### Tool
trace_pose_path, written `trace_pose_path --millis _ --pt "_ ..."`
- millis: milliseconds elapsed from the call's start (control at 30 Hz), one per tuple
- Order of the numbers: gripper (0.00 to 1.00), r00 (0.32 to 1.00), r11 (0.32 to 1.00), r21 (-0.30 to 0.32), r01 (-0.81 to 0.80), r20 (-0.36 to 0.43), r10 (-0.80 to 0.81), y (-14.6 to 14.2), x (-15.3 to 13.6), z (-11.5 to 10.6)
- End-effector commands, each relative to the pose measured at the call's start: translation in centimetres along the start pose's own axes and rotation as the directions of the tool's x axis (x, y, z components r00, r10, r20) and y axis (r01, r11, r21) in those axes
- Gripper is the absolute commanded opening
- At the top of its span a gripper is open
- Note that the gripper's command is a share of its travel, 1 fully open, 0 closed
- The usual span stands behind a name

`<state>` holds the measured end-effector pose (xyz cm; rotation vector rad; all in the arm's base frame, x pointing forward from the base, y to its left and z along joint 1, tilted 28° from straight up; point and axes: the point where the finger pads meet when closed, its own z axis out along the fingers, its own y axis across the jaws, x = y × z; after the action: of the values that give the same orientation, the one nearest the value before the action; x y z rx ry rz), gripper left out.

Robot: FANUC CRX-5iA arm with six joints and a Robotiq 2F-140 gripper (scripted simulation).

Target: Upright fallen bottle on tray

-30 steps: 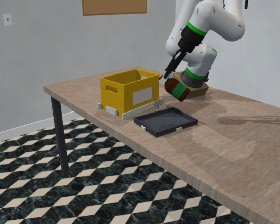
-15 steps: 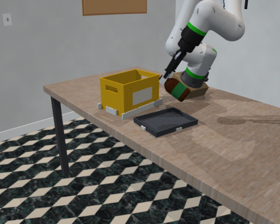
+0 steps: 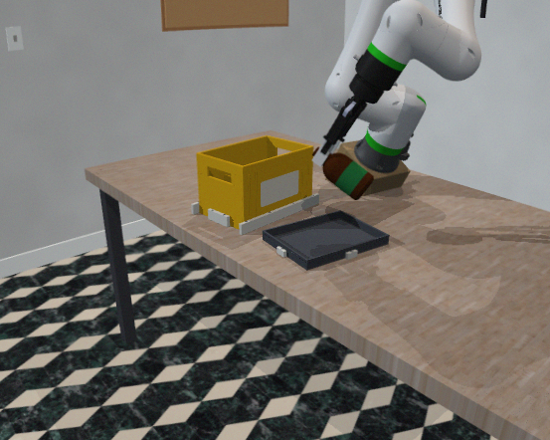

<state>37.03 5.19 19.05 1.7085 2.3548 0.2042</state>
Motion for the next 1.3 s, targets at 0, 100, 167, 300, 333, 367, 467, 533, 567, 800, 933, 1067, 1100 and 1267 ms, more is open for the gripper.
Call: trace_pose_path --millis 0,100,167,300,333,367,467,533,567,800,933,1067,1100,1267 --pt "0.0 1.0 1.0 0.0 0.0 0.0 0.0 0.01 -0.01 -0.01" --pt "0.0 1.0 1.0 0.0 0.0 0.001 0.0 0.01 -0.01 -0.01" --pt "0.0 1.0 1.0 0.001 0.0 0.003 0.0 0.0 -0.01 0.0" --pt "0.0 1.0 1.0 0.002 0.0 0.01 0.0 -0.03 0.0 0.02" --pt "0.0 1.0 1.0 0.002 0.0 0.01 0.0 -0.03 0.0 0.02" --pt "0.0 1.0 1.0 0.003 0.0 0.013 0.0 -0.05 0.0 0.03" --pt "0.0 1.0 1.0 0.005 0.0 0.025 0.0 -0.09 0.02 0.06" --pt "0.0 0.999 1.0 0.007 -0.001 0.036 0.0 -0.13 0.03 0.08" --pt "0.0 0.999 1.0 0.008 -0.001 0.042 0.0 -0.14 0.04 0.09" --pt "0.0 0.996 1.0 0.011 -0.001 0.09 0.0 -0.2 0.11 0.12" --pt "0.0 0.995 1.0 0.011 -0.001 0.104 0.0 -0.19 0.13 0.11" --pt "0.0 0.991 1.0 0.008 -0.001 0.131 0.0 -0.14 0.19 0.07" --pt "0.0 0.991 1.0 0.008 -0.001 0.137 0.0 -0.12 0.2 0.06" --pt "0.0 0.987 1.0 0.003 -0.001 0.16 0.0 -0.04 0.26 -0.01"
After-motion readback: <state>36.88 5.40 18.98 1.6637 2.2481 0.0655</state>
